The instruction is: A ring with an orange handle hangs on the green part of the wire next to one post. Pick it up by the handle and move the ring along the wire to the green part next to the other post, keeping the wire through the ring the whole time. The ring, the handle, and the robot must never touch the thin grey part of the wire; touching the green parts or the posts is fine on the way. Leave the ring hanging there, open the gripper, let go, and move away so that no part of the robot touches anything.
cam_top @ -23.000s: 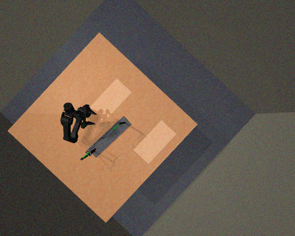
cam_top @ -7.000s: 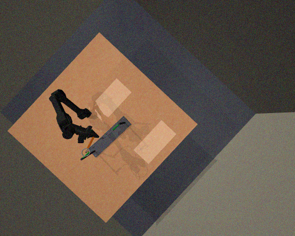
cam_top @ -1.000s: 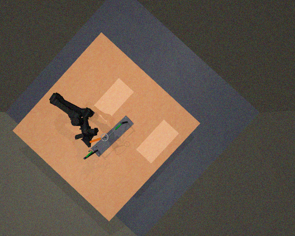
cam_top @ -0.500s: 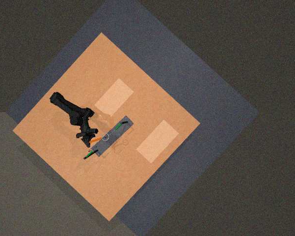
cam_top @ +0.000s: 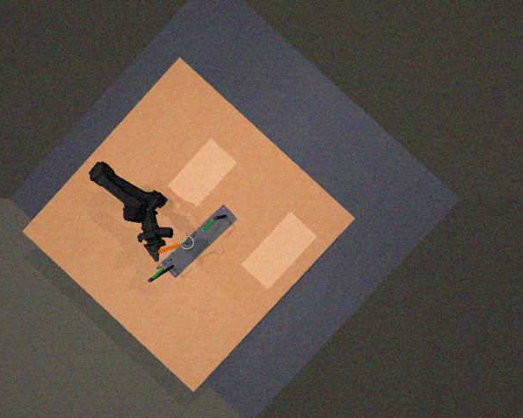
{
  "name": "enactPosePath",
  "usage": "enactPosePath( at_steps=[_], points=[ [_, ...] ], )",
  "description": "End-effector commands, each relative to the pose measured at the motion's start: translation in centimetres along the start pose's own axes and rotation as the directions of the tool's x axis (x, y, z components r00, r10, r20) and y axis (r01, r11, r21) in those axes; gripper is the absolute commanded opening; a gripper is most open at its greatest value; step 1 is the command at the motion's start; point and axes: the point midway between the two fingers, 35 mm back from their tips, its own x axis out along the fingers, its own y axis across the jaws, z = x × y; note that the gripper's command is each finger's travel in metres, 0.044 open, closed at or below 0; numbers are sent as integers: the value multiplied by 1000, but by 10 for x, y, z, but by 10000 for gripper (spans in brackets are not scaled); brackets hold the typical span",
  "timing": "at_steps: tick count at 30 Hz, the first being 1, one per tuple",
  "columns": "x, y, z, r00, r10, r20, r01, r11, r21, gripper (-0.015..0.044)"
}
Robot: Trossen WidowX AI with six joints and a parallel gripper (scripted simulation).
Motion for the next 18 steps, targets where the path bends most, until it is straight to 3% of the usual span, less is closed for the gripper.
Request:
enactPosePath(
  at_steps=[1,18],
  points=[
    [0,-2,0,1000,-23,7,23,999,-39,-150],
    [0,3,-2,997,-71,22,73,989,-132,-150]
  ],
)
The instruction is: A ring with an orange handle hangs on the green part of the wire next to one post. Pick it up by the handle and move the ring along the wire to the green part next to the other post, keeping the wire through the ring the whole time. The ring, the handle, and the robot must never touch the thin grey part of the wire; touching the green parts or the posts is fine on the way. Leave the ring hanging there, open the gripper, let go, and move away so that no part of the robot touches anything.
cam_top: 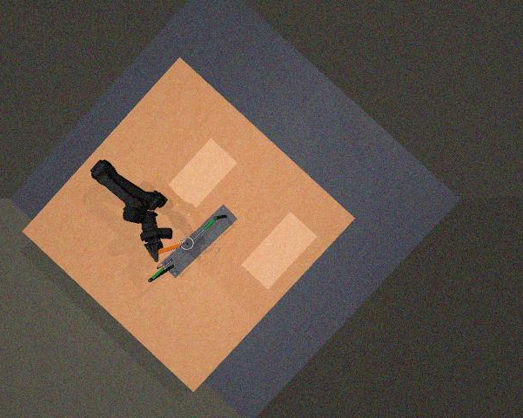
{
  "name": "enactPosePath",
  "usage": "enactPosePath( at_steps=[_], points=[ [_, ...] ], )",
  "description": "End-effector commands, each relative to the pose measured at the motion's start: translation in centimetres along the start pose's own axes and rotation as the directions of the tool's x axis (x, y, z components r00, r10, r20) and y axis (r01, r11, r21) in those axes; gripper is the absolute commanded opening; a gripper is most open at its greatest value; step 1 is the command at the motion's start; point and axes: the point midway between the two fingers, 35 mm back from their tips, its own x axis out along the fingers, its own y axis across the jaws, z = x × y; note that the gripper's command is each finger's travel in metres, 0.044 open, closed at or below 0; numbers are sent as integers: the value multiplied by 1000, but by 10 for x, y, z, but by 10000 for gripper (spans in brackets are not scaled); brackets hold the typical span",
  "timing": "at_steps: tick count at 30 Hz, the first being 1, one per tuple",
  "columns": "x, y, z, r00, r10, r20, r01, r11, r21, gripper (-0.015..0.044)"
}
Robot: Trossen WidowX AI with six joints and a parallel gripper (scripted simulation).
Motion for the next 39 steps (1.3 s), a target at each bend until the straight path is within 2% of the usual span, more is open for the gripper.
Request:
enactPosePath(
  at_steps=[1,12,22,39],
  points=[
    [0,3,0,1000,-5,2,5,1000,-5,-150],
    [-8,20,-1,998,35,-56,-31,998,57,-150],
    [-19,52,4,984,151,-97,-125,963,238,-150],
    [-39,105,29,930,366,-45,-277,775,568,-150]
  ],
)
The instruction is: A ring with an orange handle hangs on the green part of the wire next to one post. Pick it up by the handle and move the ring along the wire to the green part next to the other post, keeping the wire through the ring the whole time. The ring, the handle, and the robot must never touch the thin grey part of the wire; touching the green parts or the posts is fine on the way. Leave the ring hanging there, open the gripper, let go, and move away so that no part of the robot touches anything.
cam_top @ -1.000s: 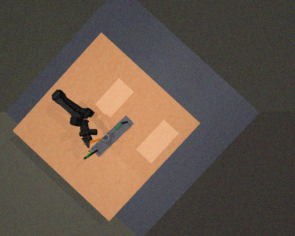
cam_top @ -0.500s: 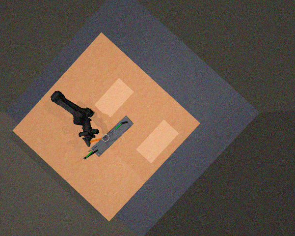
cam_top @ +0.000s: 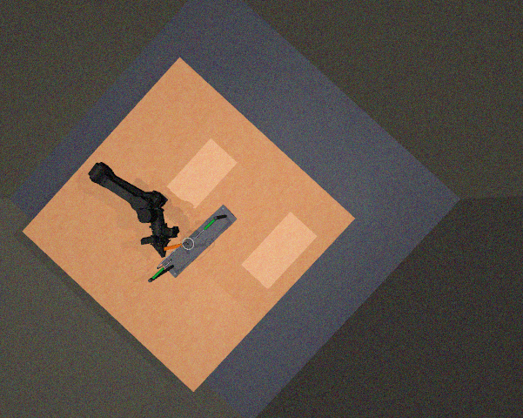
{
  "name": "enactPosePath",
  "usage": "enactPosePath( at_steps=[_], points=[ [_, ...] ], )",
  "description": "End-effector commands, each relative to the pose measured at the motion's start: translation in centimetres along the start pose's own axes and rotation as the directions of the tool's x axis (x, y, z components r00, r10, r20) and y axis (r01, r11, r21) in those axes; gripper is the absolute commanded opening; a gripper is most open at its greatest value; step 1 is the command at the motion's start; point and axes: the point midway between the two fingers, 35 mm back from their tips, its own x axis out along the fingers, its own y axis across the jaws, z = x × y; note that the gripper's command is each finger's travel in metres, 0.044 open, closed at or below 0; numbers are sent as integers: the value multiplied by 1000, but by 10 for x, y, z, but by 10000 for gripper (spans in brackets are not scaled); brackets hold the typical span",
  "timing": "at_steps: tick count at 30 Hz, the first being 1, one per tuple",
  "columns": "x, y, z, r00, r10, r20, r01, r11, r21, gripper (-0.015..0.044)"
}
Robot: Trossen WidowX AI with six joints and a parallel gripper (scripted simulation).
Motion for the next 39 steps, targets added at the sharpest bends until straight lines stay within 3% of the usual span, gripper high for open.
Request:
enactPosePath(
  at_steps=[1,19,39],
  points=[
    [-2,13,0,999,45,-12,-44,996,74,-150],
    [-18,72,16,961,275,13,-254,868,427,-150],
    [-43,126,60,883,435,177,-411,531,741,-150]
  ],
)
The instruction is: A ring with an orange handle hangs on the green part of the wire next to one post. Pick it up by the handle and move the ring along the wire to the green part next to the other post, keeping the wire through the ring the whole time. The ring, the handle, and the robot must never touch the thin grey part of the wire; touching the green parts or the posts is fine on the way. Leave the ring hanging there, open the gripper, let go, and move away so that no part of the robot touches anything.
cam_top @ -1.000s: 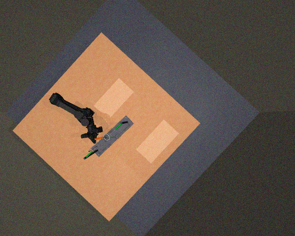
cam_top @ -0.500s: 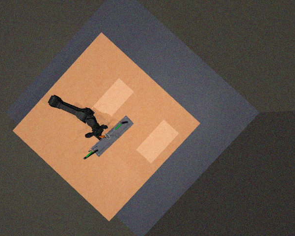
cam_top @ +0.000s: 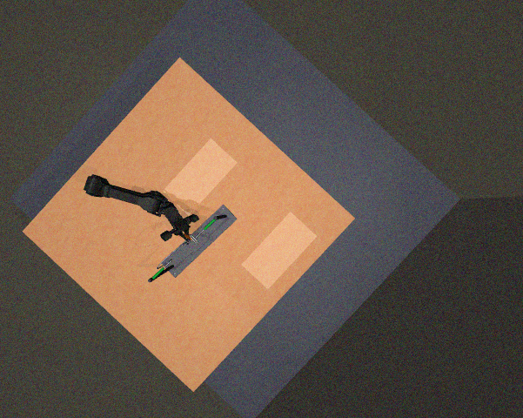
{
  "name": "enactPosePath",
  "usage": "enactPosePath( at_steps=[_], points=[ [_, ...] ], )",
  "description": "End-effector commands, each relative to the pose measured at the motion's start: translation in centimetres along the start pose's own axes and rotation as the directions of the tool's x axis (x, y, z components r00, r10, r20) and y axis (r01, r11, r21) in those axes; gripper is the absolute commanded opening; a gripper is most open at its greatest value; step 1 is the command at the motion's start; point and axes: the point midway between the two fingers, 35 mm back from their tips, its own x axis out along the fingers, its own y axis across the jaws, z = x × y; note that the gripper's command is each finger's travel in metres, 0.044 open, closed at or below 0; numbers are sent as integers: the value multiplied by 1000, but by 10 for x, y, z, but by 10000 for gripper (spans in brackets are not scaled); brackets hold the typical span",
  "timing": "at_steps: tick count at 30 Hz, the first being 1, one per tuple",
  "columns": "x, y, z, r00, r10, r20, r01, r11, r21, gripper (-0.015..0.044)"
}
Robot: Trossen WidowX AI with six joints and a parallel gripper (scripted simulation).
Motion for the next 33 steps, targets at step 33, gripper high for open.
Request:
enactPosePath(
  at_steps=[33],
  points=[
    [-21,82,21,979,206,-3,-189,902,388,-150]
  ],
)
